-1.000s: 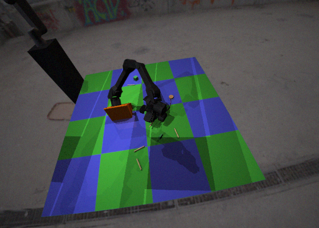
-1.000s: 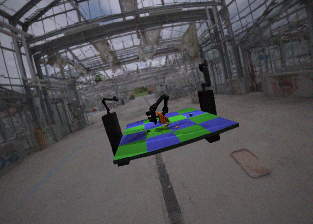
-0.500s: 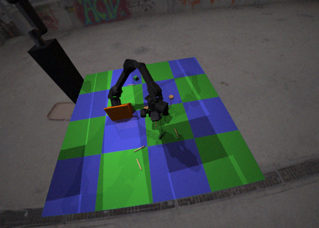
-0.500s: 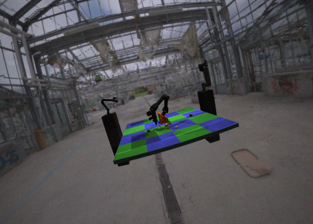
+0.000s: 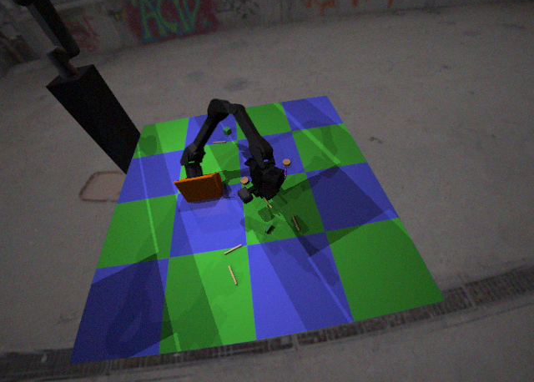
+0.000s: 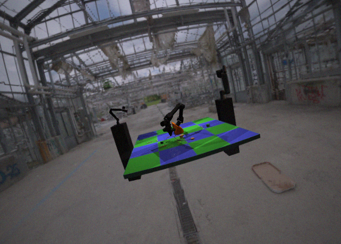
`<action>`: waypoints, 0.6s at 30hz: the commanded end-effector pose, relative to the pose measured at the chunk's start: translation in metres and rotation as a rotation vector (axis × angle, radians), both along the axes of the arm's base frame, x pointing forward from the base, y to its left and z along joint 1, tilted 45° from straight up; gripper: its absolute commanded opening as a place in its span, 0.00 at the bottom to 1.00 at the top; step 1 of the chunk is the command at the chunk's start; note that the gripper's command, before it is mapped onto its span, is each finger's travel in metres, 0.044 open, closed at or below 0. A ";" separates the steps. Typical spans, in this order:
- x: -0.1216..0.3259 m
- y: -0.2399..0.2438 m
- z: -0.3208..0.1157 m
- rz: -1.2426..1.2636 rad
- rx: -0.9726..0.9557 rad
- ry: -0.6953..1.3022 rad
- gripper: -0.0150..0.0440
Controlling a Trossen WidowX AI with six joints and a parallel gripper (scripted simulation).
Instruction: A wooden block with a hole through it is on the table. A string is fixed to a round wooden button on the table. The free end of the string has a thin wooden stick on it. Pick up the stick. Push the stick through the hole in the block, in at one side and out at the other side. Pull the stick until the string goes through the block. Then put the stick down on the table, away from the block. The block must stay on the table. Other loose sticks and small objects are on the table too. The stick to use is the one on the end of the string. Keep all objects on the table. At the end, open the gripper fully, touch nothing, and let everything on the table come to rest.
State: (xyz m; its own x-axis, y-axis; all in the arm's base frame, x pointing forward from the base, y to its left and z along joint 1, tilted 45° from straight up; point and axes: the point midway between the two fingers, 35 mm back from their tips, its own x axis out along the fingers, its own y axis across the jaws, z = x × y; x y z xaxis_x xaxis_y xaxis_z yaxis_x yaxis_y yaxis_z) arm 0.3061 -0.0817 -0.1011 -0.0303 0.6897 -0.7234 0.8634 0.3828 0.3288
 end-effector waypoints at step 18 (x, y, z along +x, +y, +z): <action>0.015 0.008 0.008 0.556 0.024 -0.536 0.25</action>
